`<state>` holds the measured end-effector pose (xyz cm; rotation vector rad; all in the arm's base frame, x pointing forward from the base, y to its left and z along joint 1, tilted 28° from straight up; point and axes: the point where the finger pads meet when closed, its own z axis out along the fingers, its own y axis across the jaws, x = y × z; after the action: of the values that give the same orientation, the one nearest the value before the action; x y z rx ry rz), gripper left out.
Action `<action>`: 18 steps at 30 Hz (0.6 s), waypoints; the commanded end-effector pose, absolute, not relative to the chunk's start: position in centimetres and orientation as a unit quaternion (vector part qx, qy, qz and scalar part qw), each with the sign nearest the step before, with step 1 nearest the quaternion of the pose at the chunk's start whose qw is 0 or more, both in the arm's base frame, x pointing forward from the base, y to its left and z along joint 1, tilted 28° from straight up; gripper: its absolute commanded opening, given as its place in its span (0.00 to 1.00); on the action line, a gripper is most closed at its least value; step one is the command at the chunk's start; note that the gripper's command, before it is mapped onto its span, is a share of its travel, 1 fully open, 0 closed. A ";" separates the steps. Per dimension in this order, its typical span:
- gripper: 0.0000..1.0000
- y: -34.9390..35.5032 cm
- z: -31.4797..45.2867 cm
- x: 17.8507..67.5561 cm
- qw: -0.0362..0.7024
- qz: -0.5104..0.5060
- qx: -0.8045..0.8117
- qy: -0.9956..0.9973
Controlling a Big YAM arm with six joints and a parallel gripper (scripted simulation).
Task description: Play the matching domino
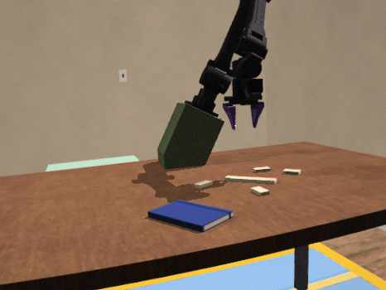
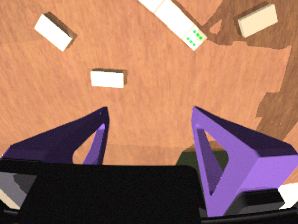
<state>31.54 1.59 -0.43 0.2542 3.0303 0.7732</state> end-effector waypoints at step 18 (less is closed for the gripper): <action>0.69 11.3 -2.4 30.3 0.020 0.238 0.156 0.958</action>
<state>29.38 9.63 -3.03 0.3654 3.0334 0.7580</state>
